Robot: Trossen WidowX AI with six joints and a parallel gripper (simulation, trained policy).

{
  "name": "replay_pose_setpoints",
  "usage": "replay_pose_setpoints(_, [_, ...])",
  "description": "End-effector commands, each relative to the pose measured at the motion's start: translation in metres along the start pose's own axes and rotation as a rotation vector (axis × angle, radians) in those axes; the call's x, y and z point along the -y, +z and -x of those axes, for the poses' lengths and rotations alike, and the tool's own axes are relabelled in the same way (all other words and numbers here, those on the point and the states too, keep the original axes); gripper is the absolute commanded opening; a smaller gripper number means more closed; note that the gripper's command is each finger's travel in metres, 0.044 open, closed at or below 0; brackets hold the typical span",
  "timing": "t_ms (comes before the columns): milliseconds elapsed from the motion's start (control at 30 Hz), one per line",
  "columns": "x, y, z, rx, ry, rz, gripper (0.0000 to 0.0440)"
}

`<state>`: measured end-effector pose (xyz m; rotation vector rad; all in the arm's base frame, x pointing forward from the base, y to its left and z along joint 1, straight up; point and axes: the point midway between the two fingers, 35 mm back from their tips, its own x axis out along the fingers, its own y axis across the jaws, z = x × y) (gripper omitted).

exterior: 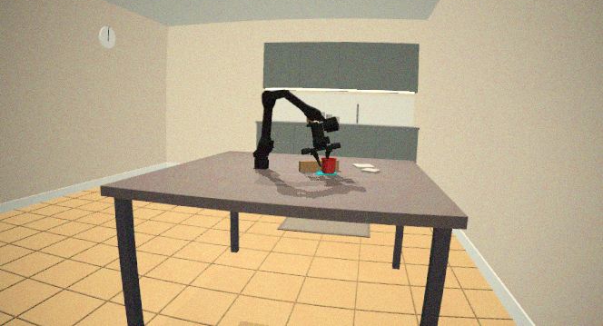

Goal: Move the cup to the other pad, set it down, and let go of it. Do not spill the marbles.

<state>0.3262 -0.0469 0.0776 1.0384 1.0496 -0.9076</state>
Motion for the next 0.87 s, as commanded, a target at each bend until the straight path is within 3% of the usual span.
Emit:
replay_pose_setpoints(0, [0.0,0.001,0.008,-0.004,0.031,0.001,0.0165])
replay_pose_setpoints(600, [0.003,0.011,0.056,0.007,0.141,-0.018,0.0261])
replay_pose_setpoints(700, [0.001,0.015,0.068,0.019,0.166,-0.021,0.0293])
replay_pose_setpoints(833, [0.0,0.021,0.08,0.029,0.185,-0.029,0.0376])
